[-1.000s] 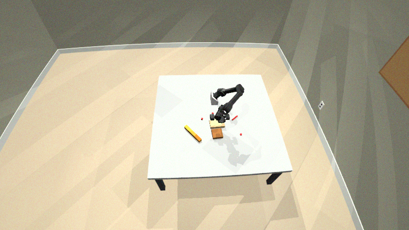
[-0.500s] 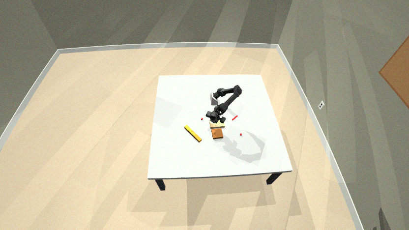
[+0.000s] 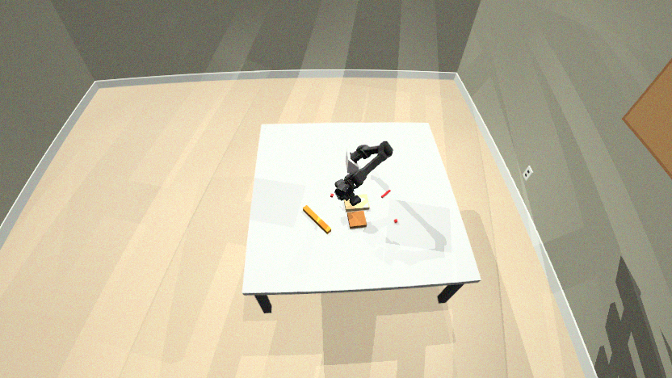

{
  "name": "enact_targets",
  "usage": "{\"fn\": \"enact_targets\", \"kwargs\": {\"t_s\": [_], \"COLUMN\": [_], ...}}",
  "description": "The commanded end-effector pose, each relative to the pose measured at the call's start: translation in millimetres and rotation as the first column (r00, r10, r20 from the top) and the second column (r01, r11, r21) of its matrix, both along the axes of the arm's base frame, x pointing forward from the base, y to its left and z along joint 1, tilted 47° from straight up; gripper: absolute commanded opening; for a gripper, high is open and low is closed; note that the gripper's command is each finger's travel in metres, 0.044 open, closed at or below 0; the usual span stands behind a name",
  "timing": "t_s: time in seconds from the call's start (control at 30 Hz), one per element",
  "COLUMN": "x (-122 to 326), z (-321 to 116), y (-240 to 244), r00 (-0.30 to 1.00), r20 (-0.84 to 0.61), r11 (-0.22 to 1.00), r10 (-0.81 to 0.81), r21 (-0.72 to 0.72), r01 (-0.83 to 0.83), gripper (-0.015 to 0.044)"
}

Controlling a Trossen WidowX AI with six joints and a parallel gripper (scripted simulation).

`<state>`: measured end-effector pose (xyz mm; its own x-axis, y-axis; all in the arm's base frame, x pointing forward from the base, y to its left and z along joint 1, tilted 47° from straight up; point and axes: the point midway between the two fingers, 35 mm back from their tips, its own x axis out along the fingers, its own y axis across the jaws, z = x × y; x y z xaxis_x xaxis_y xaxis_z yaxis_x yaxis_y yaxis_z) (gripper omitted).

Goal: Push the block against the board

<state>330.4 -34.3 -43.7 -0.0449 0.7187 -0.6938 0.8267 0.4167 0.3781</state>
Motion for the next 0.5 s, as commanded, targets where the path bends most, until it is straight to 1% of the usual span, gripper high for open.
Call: {"fn": "enact_targets", "kwargs": {"t_s": [0.0, 0.3, 0.47], "x": [-2, -7, -8], "z": [-10, -27, -28], "y": [-8, -22, -23], "r00": [0.989, 0.899, 0.889], "r20": [-0.113, -0.32, -0.335], "r11": [0.995, 0.953, 0.949], "r10": [-0.101, -0.3, -0.314], "r21": [-0.012, -0.063, -0.069], "r01": [0.1, 0.295, 0.309], "gripper": [0.0, 0.0, 0.0]}}
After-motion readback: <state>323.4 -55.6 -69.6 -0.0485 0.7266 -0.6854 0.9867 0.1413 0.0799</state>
